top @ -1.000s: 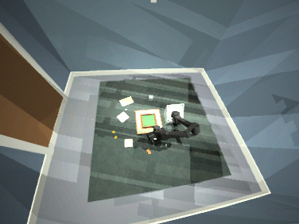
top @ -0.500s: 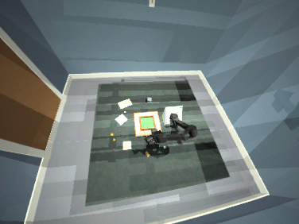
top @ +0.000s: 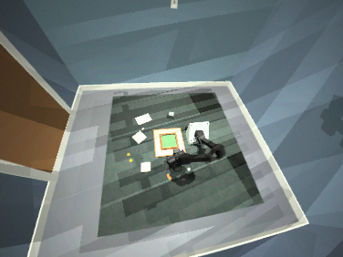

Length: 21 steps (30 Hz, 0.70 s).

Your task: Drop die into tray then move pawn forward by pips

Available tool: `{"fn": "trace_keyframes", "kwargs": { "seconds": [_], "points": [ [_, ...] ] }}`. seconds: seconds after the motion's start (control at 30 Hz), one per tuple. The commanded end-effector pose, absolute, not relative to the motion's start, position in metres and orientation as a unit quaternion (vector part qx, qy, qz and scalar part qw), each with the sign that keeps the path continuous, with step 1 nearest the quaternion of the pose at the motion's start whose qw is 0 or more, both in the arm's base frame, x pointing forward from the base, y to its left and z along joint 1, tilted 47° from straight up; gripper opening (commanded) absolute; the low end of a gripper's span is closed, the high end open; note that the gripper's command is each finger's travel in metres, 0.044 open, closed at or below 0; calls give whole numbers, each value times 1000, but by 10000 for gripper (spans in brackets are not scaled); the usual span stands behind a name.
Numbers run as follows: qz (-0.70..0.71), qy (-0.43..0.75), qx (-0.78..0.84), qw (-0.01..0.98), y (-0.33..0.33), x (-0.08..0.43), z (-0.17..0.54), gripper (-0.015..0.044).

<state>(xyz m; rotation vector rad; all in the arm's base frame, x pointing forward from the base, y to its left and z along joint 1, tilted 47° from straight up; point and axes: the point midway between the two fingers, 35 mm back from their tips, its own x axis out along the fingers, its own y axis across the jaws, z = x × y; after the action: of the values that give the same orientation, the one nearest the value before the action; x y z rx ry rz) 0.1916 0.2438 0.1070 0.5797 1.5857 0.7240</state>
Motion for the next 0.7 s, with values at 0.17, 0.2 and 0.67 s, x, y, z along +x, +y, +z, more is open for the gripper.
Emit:
{"fn": "trace_keyframes", "kwargs": {
  "seconds": [0.17, 0.2, 0.67],
  "points": [
    [309, 688, 252, 607, 244, 191, 104, 97],
    [309, 688, 252, 607, 244, 191, 104, 91],
    [301, 692, 252, 605, 214, 204, 129, 0]
  ]
}}
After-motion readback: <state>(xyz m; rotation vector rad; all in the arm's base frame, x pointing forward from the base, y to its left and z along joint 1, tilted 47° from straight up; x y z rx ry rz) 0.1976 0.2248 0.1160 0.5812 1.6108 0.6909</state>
